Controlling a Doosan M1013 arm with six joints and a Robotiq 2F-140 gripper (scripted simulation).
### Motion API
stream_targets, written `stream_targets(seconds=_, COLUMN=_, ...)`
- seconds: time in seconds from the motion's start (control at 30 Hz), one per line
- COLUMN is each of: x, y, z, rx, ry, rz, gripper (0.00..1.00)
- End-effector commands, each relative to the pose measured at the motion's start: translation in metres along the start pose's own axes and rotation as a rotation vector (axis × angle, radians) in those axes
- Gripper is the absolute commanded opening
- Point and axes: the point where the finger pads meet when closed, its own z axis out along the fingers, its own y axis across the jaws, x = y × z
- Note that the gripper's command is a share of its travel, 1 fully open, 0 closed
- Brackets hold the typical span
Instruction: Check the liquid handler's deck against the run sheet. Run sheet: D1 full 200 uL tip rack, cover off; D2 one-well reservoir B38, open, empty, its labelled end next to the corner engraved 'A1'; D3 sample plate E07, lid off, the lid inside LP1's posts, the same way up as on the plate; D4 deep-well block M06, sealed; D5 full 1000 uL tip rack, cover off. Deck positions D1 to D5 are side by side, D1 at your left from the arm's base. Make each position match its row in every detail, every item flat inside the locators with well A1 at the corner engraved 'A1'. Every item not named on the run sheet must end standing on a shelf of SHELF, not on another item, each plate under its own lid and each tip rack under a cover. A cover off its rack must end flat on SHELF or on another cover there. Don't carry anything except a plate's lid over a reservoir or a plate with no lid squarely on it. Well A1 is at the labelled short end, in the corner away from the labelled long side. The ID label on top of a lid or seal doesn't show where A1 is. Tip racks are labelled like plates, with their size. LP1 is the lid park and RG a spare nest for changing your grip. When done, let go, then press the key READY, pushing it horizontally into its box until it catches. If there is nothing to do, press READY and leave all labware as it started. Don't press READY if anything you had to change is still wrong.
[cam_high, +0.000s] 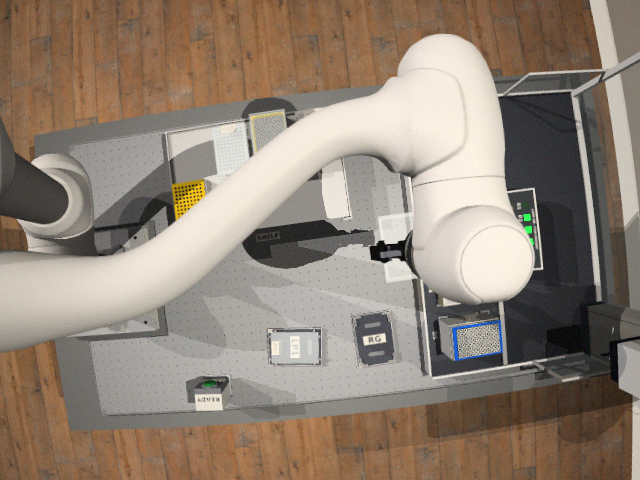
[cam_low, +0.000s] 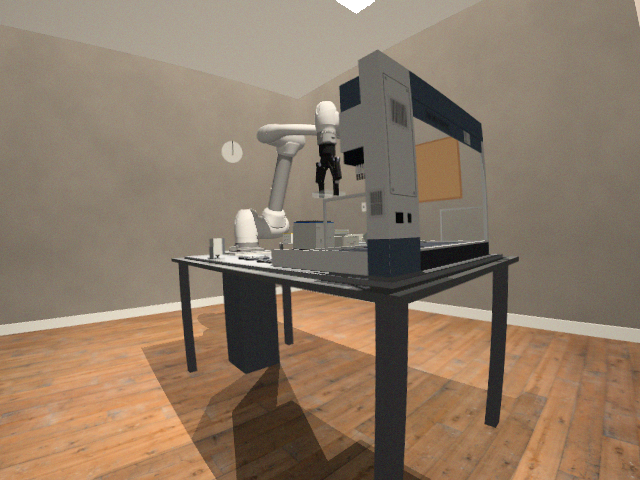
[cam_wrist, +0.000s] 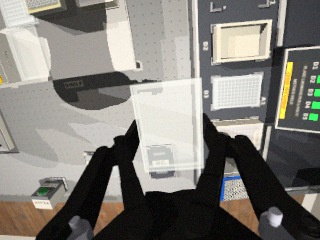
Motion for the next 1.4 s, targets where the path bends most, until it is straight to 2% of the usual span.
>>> stream_targets(seconds=0.0, x=0.000, y=-0.010, z=-0.001, rx=-0.002, ry=0.000, rz=0.000, gripper=0.10)
stream_targets(seconds=0.43, x=0.002, y=-0.075, z=-0.001, rx=-0.002, ry=0.000, rz=0.000, gripper=0.10)
stream_targets(seconds=0.5, x=0.002, y=-0.075, z=-0.001, rx=-0.002, ry=0.000, rz=0.000, gripper=0.10)
stream_targets(seconds=1.0, x=0.004, y=-0.150, z=-0.001, rx=-0.002, ry=0.000, rz=0.000, gripper=0.10)
stream_targets(seconds=1.07, x=0.004, y=-0.150, z=-0.001, rx=-0.002, ry=0.000, rz=0.000, gripper=0.10)
stream_targets(seconds=1.37, x=0.005, y=-0.195, z=-0.001, rx=-0.002, ry=0.000, rz=0.000, gripper=0.10)
